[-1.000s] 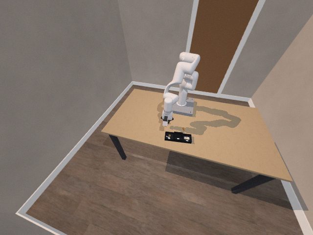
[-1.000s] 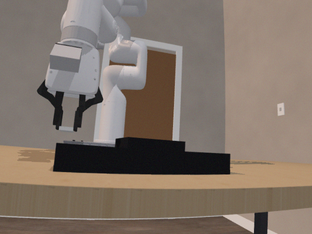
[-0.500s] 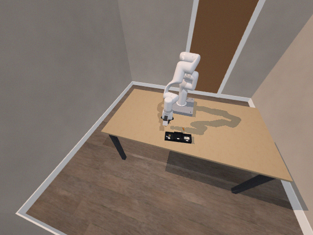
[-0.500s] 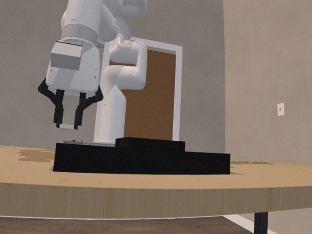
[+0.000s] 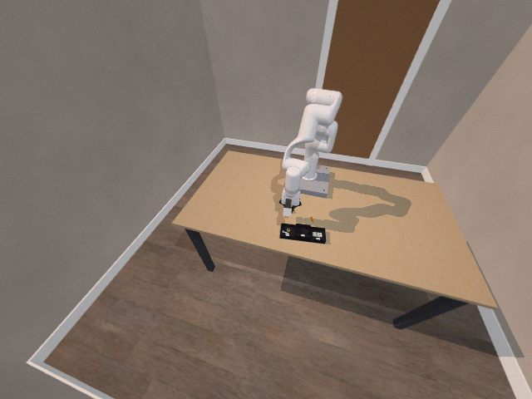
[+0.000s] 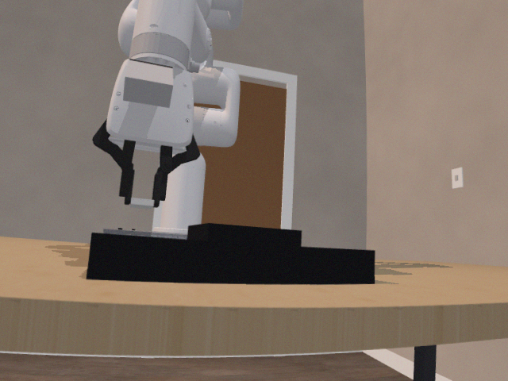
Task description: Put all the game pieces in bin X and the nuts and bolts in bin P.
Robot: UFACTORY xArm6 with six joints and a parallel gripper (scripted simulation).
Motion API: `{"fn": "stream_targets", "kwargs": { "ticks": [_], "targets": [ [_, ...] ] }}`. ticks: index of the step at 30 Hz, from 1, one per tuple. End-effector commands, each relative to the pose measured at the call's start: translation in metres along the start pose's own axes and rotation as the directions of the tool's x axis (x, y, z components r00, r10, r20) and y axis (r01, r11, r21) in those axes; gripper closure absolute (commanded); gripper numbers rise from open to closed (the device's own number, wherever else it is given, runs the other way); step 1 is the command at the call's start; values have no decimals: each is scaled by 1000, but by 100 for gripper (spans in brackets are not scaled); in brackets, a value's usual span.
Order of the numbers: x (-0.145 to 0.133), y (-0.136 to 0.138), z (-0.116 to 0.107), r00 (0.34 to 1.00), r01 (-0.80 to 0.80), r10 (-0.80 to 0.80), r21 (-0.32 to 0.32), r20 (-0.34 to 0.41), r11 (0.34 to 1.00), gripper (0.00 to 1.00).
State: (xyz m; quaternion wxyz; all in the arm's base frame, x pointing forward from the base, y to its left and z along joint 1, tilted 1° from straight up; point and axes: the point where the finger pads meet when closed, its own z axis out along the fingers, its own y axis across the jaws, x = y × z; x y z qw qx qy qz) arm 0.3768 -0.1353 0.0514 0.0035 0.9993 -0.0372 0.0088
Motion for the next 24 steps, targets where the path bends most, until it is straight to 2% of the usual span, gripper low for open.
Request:
{"fn": "stream_targets", "kwargs": {
  "ticks": [1,7,9,18,20,24],
  "targets": [
    [14,-21,-1,1000,-1,1,-3,-3,1000,100],
    [32,-52,-1,1000,-1,1,-2,-3,1000,100],
    [32,-52,-1,1000,-1,1,-2,-3,1000,100],
    [58,-100,-1,1000,-1,1,-2,-3,1000,100],
    [60,-103,-1,1000,-1,1,-2,-3,1000,100],
    [72,-124,-1,983,181,-181,-2,-3,983,100]
  ]
}}
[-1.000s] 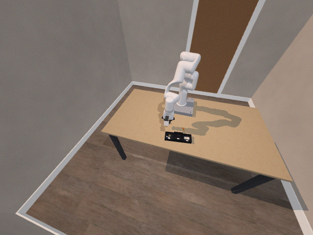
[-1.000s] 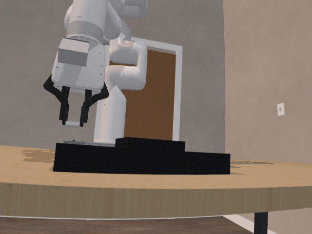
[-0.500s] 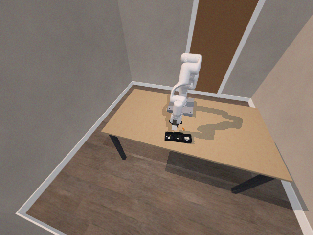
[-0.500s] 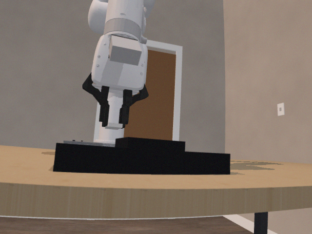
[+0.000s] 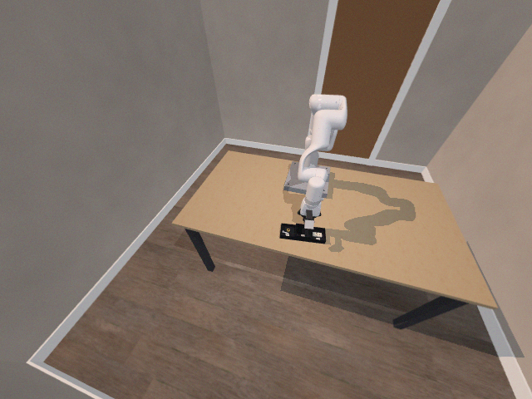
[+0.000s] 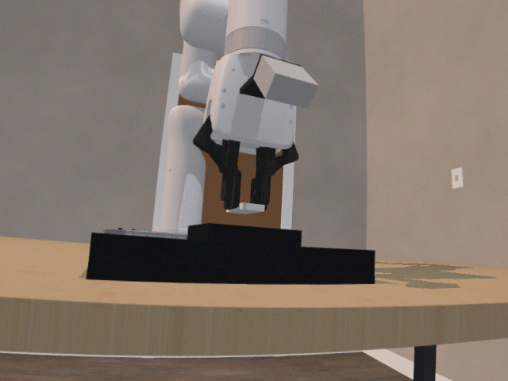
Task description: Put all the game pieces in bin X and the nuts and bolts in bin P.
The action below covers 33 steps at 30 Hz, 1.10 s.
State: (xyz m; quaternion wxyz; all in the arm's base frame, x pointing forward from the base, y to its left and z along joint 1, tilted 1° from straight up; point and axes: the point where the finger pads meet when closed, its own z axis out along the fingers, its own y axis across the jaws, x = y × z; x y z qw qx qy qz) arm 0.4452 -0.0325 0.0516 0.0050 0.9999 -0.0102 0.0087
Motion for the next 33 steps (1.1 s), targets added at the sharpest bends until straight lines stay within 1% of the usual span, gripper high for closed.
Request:
{"fn": "stream_targets", "kwargs": {
  "ticks": [1,2,4,6,11,17,19,20,23,33],
  "targets": [
    [12,-16,-1,992,128,-128,0,-3,992,100],
    [12,-16,-1,992,128,-128,0,-3,992,100],
    [19,-26,-1,970,242,-242,0,-3,970,100],
    [25,-36,-1,955,296,-296,-2,-4,955,100],
    [41,-61,-1,887,462,-462,-5,-4,887,100],
    [42,-63,-1,771,637,-637,-10,-4,771,100],
    [42,-63,-1,771,637,-637,-10,-4,771,100],
    [42,-63,-1,706,708,-708,-11,-1,706,100],
    [42,-63,-1,654,757,-757,-13,1,654,100],
    [42,-63,-1,367,930,-930,-17,12,367,100]
  ]
}}
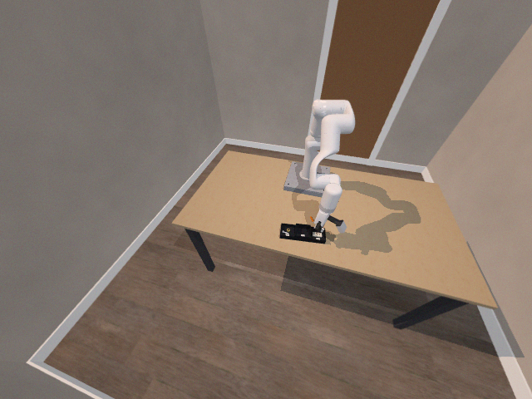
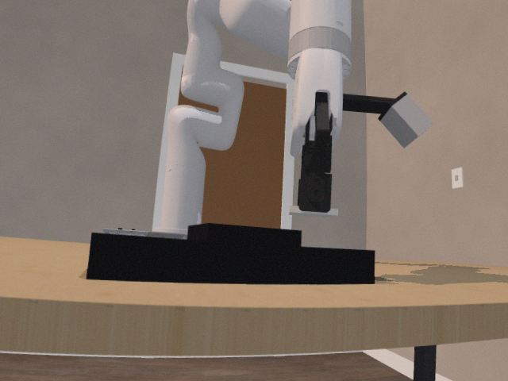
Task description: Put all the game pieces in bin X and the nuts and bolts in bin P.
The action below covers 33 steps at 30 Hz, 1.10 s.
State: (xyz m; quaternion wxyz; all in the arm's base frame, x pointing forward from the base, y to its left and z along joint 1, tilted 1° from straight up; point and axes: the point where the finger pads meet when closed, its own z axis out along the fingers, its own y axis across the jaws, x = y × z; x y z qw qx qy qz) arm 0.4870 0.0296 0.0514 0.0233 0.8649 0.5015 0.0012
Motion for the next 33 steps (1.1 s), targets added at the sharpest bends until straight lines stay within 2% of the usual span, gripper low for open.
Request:
{"fn": "stream_targets", "kwargs": {
  "ticks": [1,3,4,11,28,33],
  "targets": [
    [1,1,-2,988,156,-156,1,-11,988,100],
    [1,1,-2,988,156,-156,1,-11,988,100],
    [1,1,-2,968,251,-251,1,-12,968,100],
    [1,1,-2,898,439,-439,6,-28,898,100],
    [1,1,-2,894,447,-447,7,-30,894,100],
    [1,1,8,894,447,-447,7,-30,894,100]
  ]
}}
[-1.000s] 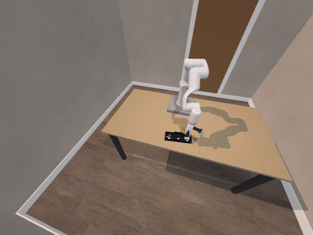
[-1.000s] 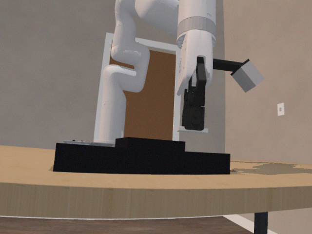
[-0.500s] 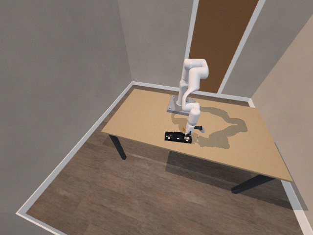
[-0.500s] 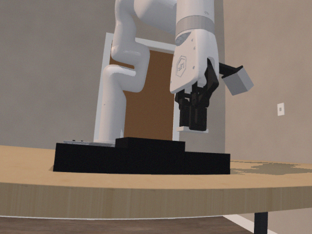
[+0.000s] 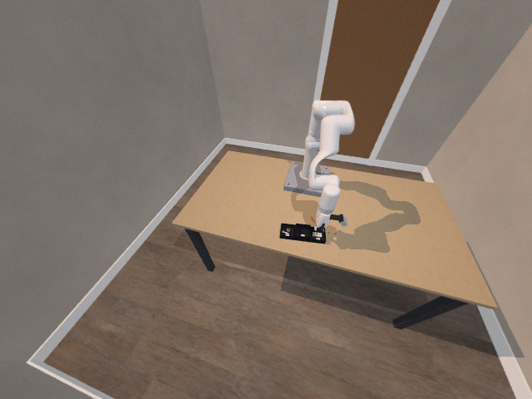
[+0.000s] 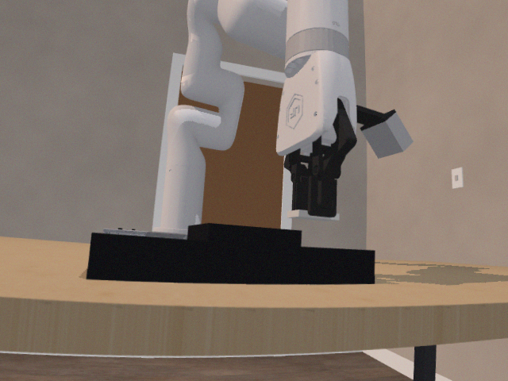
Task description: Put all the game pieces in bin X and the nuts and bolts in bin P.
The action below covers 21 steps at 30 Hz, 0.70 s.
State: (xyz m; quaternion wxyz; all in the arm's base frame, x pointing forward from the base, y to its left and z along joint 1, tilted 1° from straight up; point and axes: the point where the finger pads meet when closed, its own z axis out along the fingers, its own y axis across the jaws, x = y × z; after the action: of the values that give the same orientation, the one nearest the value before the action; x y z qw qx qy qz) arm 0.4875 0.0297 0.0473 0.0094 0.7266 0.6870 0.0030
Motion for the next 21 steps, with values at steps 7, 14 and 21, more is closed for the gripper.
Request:
{"fn": "stream_targets", "kwargs": {
  "ticks": [7,14,21],
  "targets": [
    [0,1,14,1000,0,0,-3,0,1000,100],
    [0,1,28,1000,0,0,-3,0,1000,100],
    [0,1,38,1000,0,0,-3,0,1000,100]
  ]
}}
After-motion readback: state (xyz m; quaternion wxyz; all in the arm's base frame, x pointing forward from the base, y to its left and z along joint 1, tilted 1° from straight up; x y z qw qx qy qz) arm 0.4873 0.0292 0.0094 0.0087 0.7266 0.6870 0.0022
